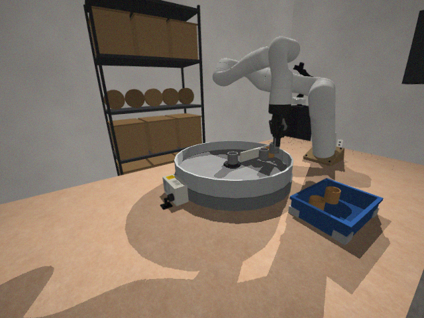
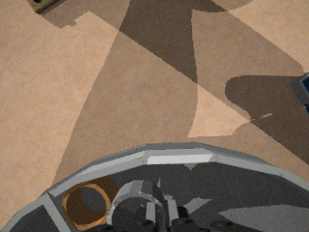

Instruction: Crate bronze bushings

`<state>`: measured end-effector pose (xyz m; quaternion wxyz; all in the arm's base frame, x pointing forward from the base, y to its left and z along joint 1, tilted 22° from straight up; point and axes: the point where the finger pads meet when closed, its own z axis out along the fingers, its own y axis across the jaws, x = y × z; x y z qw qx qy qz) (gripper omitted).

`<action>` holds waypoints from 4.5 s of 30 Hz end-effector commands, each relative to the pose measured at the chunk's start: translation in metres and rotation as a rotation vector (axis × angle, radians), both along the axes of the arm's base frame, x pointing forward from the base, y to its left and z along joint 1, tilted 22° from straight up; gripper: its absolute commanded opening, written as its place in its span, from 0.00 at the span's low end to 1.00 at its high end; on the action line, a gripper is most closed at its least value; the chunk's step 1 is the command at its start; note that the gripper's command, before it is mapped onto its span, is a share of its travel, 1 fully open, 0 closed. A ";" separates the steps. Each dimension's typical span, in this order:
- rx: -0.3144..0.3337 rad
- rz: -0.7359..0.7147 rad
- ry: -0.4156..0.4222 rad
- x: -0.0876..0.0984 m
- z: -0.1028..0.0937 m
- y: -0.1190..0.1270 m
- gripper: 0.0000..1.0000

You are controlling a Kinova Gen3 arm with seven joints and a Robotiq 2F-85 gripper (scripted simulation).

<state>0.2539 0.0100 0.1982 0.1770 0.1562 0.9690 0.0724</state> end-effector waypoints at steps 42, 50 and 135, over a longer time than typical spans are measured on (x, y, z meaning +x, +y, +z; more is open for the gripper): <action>-0.001 -0.001 -0.001 -0.007 0.018 -0.002 0.00; -0.001 -0.001 -0.001 -0.012 0.032 -0.003 0.00; -0.001 -0.001 -0.002 0.146 0.095 -0.032 0.00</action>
